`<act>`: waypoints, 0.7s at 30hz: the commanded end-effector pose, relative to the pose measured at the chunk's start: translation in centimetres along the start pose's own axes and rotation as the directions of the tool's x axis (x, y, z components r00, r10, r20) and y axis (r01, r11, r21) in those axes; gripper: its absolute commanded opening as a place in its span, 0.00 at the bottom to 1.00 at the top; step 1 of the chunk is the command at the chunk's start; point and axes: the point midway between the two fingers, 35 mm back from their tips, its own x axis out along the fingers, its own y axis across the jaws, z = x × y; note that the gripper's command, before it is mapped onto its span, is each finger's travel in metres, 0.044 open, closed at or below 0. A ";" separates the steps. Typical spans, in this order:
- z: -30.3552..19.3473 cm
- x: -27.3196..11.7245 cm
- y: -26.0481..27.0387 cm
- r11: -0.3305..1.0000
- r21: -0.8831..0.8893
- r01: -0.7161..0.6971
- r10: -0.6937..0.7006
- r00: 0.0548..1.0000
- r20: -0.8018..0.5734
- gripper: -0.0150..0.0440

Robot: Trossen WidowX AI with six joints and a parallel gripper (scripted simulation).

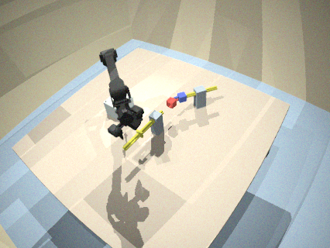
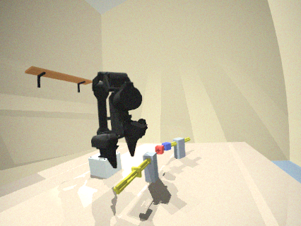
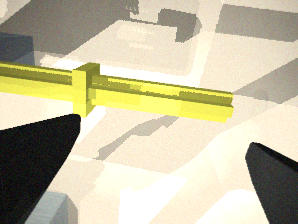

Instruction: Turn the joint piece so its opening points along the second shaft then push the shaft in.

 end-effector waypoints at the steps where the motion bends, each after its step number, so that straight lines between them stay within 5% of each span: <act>1: 0.0 -0.1 -0.3 1.000 -0.026 0.008 -0.008 1.000 -0.003 1.00; 21: 0.1 2.8 -0.5 0.816 0.578 0.006 -0.007 1.000 0.000 1.00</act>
